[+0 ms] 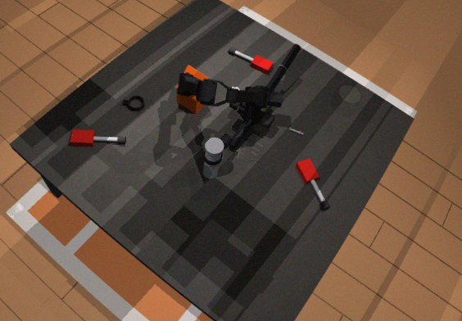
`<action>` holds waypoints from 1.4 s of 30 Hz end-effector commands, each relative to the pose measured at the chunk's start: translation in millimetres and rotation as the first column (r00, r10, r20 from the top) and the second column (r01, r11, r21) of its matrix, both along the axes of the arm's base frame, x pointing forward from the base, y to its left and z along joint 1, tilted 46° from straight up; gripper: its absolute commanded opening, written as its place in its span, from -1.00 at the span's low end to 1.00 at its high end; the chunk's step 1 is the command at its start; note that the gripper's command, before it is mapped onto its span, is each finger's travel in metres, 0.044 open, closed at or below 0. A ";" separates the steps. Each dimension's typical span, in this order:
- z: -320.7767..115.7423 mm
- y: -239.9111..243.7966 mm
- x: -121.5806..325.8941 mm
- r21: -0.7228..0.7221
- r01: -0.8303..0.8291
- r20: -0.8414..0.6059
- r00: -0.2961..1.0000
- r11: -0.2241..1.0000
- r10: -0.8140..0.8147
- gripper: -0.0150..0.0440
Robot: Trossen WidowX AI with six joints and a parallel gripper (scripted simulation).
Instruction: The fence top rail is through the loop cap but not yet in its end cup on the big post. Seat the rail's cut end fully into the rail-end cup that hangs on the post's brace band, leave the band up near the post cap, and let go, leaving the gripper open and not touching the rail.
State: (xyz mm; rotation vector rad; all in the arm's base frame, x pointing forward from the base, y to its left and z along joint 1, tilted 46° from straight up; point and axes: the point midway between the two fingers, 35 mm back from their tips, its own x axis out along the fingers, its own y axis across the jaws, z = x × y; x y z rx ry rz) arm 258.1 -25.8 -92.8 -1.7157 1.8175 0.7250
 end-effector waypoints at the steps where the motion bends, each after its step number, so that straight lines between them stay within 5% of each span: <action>1: 0.1 -0.4 0.3 -0.003 -0.003 0.000 1.000 1.000 0.003 -0.05; 7: 3.3 3.4 0.2 -0.003 -0.003 0.000 1.000 1.000 0.003 -0.49; 30: 62.3 40.1 0.0 -0.253 0.006 -0.005 1.000 0.967 -0.007 -0.49; 42: 60.8 38.5 -2.5 -0.250 0.013 -0.011 1.000 0.968 -0.016 -0.49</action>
